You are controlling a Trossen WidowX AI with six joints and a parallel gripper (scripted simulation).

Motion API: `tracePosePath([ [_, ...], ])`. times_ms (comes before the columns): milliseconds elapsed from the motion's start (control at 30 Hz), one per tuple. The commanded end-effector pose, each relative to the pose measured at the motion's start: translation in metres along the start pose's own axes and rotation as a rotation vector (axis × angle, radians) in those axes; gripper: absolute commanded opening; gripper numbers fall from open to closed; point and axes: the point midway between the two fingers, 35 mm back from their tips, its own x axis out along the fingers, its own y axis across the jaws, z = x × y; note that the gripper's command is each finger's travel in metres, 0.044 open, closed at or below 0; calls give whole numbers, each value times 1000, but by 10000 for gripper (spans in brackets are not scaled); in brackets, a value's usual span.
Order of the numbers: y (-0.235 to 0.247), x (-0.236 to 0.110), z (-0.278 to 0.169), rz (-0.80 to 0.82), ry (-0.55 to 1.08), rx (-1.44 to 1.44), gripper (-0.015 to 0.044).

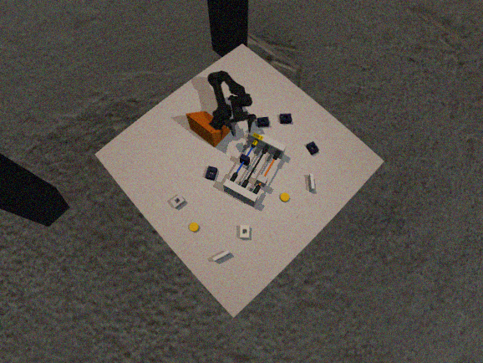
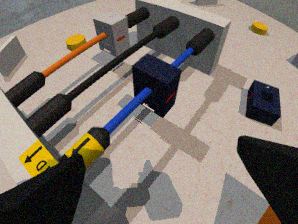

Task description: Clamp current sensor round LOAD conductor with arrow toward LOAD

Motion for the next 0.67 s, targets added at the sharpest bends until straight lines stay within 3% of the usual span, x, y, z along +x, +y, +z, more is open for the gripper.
tracePosePath([
  [0, 1, -1, 1, -3, 8, 6, 440],
  [467, 1, -1, 1, -5, 13, 8, 440],
  [600, 8, -5, 8, -45, 100, 66, 440],
  [633, 3, -2, 2, -24, 49, 29, 440],
])
